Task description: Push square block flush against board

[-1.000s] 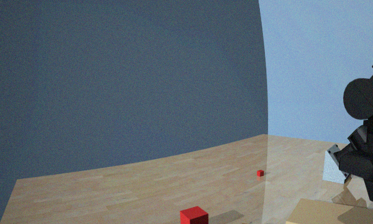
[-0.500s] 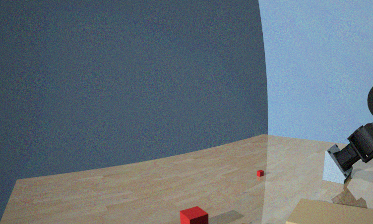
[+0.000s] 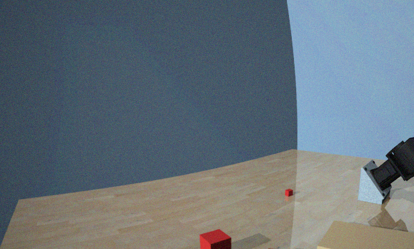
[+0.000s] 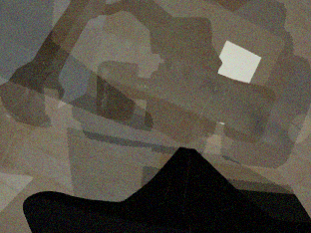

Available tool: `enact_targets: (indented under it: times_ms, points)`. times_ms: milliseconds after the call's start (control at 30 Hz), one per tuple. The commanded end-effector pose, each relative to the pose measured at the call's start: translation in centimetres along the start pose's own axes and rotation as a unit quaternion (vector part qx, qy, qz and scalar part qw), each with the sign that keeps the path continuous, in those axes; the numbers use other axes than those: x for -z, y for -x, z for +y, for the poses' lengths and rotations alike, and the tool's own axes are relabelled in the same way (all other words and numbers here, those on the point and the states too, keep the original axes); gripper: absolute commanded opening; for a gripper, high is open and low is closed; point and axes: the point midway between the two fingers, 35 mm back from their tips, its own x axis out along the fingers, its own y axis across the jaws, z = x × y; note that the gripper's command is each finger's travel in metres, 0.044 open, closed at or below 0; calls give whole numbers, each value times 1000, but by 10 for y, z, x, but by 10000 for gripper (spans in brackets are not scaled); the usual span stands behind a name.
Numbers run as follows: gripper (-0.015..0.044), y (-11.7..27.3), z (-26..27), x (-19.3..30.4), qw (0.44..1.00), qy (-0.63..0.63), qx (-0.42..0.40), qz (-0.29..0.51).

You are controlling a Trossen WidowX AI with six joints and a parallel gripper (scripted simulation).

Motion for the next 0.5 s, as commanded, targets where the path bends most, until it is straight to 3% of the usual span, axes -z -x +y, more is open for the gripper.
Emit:
enact_targets:
  times_ms: [0,467]
  points:
    - [0,-6,0,0,1000,-2,5,-3]
    - [0,-6,-3,20,1000,-3,5,0]
